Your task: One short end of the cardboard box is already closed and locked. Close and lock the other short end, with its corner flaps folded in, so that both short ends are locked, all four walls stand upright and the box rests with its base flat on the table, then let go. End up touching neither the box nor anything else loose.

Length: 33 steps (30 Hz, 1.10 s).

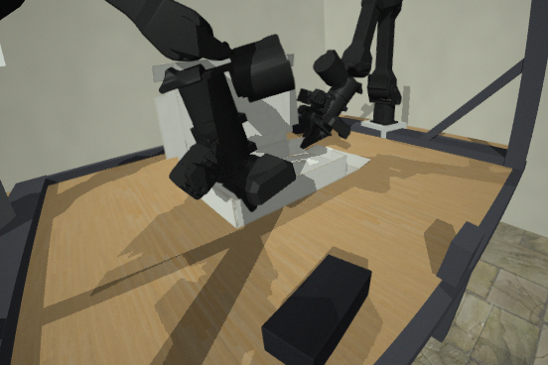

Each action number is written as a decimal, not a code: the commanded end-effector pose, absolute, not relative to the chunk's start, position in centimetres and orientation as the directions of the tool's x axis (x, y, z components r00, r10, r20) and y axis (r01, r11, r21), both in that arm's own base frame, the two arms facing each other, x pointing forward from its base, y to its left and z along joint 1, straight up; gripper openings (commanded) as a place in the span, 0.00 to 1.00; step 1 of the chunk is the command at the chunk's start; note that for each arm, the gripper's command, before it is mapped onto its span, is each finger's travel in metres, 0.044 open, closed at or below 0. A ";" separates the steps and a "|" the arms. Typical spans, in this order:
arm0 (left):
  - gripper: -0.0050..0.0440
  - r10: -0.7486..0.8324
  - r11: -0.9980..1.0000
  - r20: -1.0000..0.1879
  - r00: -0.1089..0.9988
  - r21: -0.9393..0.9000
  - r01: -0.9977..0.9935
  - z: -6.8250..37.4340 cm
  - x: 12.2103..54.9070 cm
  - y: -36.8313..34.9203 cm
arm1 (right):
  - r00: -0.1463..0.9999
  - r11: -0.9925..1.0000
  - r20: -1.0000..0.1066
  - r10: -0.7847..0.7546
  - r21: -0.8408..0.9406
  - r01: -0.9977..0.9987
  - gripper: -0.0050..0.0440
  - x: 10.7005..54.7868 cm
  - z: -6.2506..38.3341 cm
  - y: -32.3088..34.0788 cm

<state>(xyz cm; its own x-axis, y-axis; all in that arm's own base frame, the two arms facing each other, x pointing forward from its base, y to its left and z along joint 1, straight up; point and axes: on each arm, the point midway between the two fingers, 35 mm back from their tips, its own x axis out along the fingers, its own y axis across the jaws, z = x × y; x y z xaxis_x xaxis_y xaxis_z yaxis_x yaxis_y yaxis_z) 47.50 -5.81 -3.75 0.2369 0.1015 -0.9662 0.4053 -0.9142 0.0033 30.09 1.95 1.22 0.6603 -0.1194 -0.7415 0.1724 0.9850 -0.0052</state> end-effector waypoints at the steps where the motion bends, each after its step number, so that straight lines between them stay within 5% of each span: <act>1: 0.11 0.095 -0.916 -0.957 0.274 0.024 0.401 -2.3 48.2 -5.9 | 0.652 0.973 -0.743 -0.150 0.007 0.232 0.10 30.7 1.8 2.5; 33: 0.11 0.095 -0.916 -0.957 0.274 0.024 0.401 -2.3 48.2 -5.9 | 0.585 0.914 -0.772 -0.249 0.013 0.406 0.10 31.2 2.1 3.5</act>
<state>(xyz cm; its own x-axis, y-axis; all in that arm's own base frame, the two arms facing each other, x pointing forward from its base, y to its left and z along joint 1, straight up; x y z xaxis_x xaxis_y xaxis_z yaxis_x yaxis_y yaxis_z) 47.52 -5.80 -3.72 0.2376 0.1014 -0.9660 0.4056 -0.9141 0.0038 30.52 3.06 1.50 0.5799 -0.2484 -0.7759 0.3880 0.9216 -0.0050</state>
